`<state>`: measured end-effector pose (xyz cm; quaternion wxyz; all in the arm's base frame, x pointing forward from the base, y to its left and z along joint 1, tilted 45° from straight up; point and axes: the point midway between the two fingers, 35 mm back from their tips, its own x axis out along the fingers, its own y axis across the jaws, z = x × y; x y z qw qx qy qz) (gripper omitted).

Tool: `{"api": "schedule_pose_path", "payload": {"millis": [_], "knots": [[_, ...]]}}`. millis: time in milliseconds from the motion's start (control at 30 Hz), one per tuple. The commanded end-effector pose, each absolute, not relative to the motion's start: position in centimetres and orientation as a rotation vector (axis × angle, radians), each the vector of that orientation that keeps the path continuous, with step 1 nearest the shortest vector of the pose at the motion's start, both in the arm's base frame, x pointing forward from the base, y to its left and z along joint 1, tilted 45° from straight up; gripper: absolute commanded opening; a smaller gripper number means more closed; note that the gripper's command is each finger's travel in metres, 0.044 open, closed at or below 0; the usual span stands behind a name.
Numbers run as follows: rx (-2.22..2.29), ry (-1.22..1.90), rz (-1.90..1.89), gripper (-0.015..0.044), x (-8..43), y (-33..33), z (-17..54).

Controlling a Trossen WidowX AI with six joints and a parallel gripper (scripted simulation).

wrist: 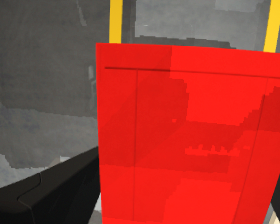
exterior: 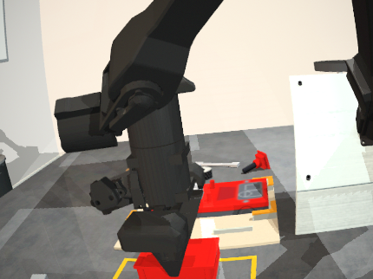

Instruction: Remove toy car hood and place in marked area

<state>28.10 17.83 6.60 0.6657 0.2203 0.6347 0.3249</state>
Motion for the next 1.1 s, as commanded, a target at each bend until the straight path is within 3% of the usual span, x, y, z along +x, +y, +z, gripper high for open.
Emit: {"api": "schedule_pose_path", "payload": {"millis": [0, 1033, 1067], "knots": [[0.498, 1.434, 0.727, 0.0, 28.1, 17.9, 6.4], [0.499, 1.434, 0.727, 0.0, 28.1, 19.0, 5.3], [0.498, 1.433, 0.734, 0.0026, 28.1, 18.9, 5.5]]}}
